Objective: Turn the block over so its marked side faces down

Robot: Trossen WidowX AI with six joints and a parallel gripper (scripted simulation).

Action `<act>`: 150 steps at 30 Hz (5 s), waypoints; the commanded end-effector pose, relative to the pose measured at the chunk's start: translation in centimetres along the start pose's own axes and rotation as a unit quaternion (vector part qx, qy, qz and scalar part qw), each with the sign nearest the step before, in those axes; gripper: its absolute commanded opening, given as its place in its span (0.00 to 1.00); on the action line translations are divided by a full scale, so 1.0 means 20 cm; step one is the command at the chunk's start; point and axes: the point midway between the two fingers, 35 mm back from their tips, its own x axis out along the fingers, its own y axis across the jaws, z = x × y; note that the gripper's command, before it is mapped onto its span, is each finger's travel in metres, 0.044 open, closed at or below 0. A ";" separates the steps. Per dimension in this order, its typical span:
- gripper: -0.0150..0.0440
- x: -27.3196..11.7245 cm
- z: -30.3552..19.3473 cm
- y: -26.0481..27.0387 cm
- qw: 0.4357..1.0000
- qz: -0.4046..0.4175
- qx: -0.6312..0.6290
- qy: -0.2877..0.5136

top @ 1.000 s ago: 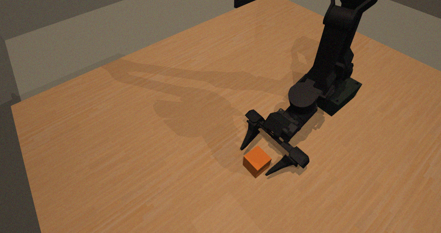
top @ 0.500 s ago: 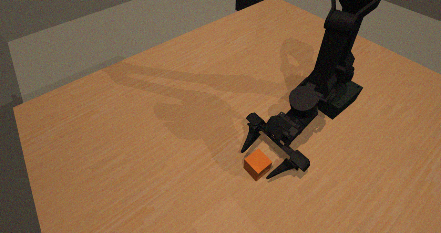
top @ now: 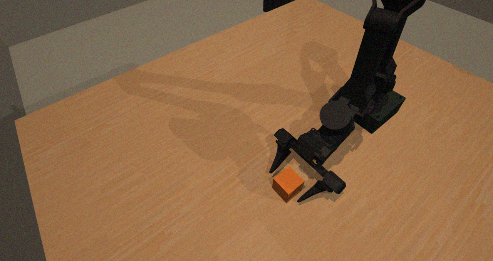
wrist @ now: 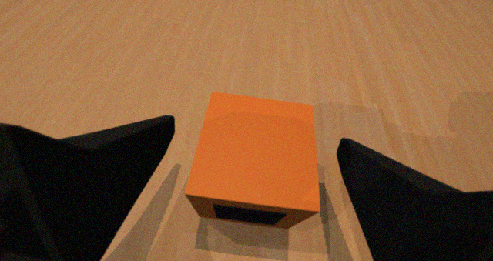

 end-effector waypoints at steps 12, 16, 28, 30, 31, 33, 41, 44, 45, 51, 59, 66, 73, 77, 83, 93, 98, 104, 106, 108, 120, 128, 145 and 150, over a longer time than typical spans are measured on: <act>1.00 -0.19 0.29 0.01 0.981 0.004 0.007 0.195; 1.00 -0.26 0.28 0.00 0.974 0.002 0.005 0.228; 1.00 -0.29 0.29 -0.01 0.971 0.001 0.005 0.238; 1.00 -0.29 0.29 -0.01 0.971 0.001 0.005 0.238; 1.00 -0.29 0.29 -0.01 0.971 0.001 0.005 0.238; 1.00 -0.28 0.30 -0.01 0.969 0.001 0.004 0.249; 1.00 -0.23 0.40 0.00 0.926 0.002 0.001 0.377; 1.00 -0.21 0.44 0.00 0.905 0.002 0.002 0.425; 1.00 -0.21 0.45 0.00 0.898 0.002 0.002 0.440; 1.00 -0.21 0.47 0.00 0.878 0.003 0.004 0.478; 1.00 -0.11 0.33 0.00 0.878 0.003 0.004 0.478; 1.00 -0.08 0.28 0.00 0.878 0.003 0.004 0.478; 1.00 -0.07 0.26 0.00 0.878 0.003 0.004 0.478; 1.00 -0.05 0.23 0.00 0.878 0.003 0.004 0.478; 1.00 -0.02 0.19 0.00 0.878 0.003 0.004 0.478; 1.00 0.02 0.12 0.00 0.878 0.003 0.004 0.478; 1.00 0.03 0.11 0.00 0.878 0.003 0.004 0.478; 0.73 0.03 0.11 0.00 0.878 0.003 0.004 0.478; 0.64 0.03 0.11 0.00 0.878 0.003 0.004 0.478; 0.62 0.03 0.11 0.00 0.878 0.003 0.004 0.478; 0.49 0.03 0.11 0.00 0.878 0.003 0.004 0.478; 0.30 0.00 0.15 0.00 0.878 0.003 0.004 0.478; 0.25 -0.04 0.22 0.00 0.899 0.003 0.003 0.438; 0.25 -0.03 0.21 0.00 0.916 0.002 0.002 0.402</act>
